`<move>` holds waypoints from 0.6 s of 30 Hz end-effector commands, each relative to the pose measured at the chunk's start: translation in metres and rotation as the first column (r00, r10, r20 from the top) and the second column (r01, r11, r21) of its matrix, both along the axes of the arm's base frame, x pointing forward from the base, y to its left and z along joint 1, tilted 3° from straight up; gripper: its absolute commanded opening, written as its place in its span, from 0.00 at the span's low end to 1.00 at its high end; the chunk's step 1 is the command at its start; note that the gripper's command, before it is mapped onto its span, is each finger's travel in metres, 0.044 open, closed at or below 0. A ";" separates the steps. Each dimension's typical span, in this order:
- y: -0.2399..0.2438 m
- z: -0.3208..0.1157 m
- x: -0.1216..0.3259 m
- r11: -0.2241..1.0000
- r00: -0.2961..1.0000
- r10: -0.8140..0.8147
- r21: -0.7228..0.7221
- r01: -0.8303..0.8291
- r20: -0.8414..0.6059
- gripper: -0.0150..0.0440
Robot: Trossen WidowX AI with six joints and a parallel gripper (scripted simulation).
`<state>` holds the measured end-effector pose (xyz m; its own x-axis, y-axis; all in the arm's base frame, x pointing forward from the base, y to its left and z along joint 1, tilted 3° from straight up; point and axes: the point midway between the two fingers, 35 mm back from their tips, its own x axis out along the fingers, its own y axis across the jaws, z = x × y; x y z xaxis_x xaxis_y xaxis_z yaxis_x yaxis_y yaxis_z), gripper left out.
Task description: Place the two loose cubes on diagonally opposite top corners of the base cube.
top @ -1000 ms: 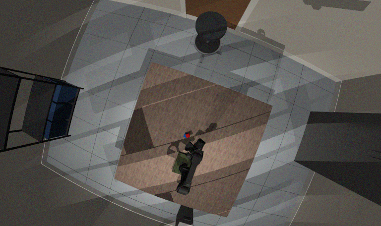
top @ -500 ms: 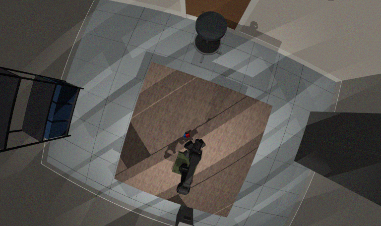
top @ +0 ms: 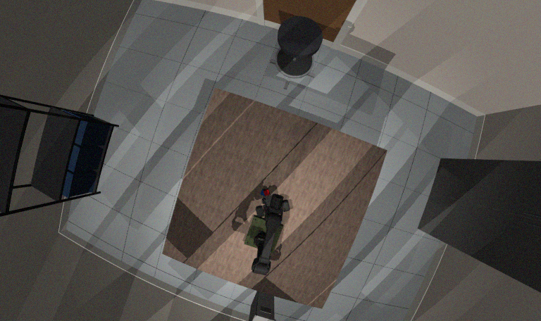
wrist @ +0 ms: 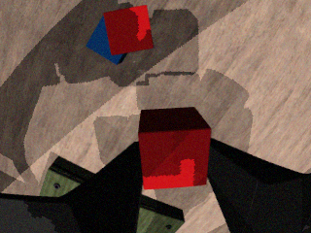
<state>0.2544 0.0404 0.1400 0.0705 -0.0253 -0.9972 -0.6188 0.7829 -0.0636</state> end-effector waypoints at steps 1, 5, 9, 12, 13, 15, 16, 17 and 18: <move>0.007 -0.001 0.003 0.993 0.993 -0.118 0.005 0.118 0.003 0.43; 0.014 -0.002 0.004 0.973 0.973 -0.231 0.014 0.230 0.004 0.43; 0.021 -0.002 0.006 0.940 0.940 -0.340 0.023 0.340 0.005 0.43; 0.026 -0.003 0.007 0.908 0.908 -0.419 0.030 0.419 0.005 0.43; 0.028 -0.003 0.007 0.895 0.896 -0.445 0.033 0.444 0.005 0.43; 0.031 -0.003 0.007 0.868 0.869 -0.495 0.037 0.494 0.004 0.43; 0.033 -0.004 0.008 0.854 0.854 -0.520 0.040 0.519 0.003 0.43; 0.035 -0.004 0.008 0.839 0.839 -0.544 0.042 0.543 0.003 0.43; 0.036 -0.004 0.008 0.823 0.823 -0.567 0.044 0.567 0.002 0.43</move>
